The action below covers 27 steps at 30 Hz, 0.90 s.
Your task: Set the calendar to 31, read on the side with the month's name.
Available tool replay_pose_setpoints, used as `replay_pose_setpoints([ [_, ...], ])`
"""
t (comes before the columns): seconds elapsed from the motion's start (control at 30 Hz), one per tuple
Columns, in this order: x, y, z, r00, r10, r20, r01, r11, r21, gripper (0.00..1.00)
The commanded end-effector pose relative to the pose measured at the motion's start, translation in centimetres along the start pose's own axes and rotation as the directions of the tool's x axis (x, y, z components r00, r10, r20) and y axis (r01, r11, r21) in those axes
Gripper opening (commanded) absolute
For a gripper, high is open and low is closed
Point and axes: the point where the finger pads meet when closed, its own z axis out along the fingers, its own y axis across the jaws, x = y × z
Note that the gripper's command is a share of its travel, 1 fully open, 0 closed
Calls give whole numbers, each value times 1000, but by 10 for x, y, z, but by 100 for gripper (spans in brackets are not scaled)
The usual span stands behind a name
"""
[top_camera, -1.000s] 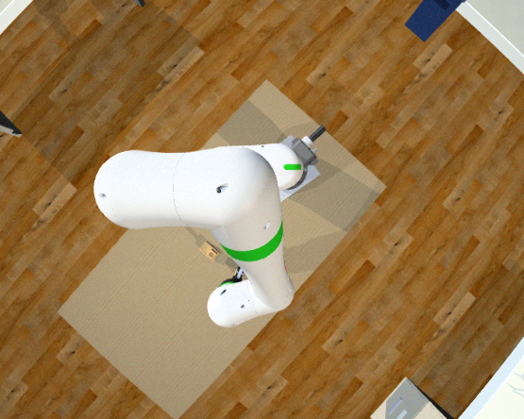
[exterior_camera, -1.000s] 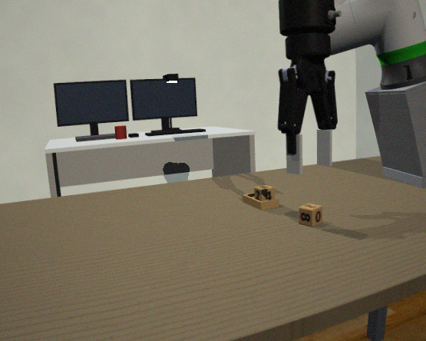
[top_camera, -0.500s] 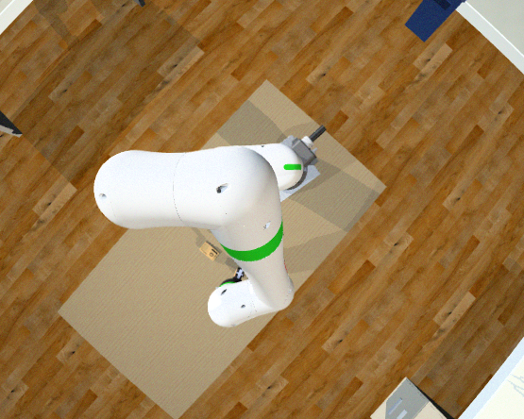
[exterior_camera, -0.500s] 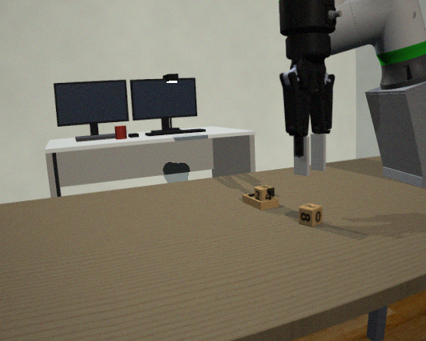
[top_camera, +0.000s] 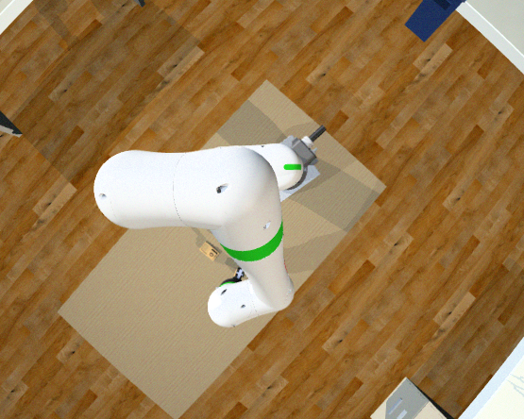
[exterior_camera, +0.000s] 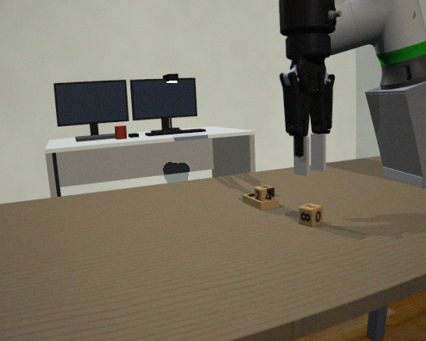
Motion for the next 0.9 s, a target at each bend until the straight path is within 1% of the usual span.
replay_pose_setpoints([
  [0.0,0,0,0,1000,0,0,0,1000,0,29],
  [0.33,0,0,4,1000,0,-1,0,1000,1,29],
  [0.87,0,0,22,1000,0,-1,0,1000,1,29],
])
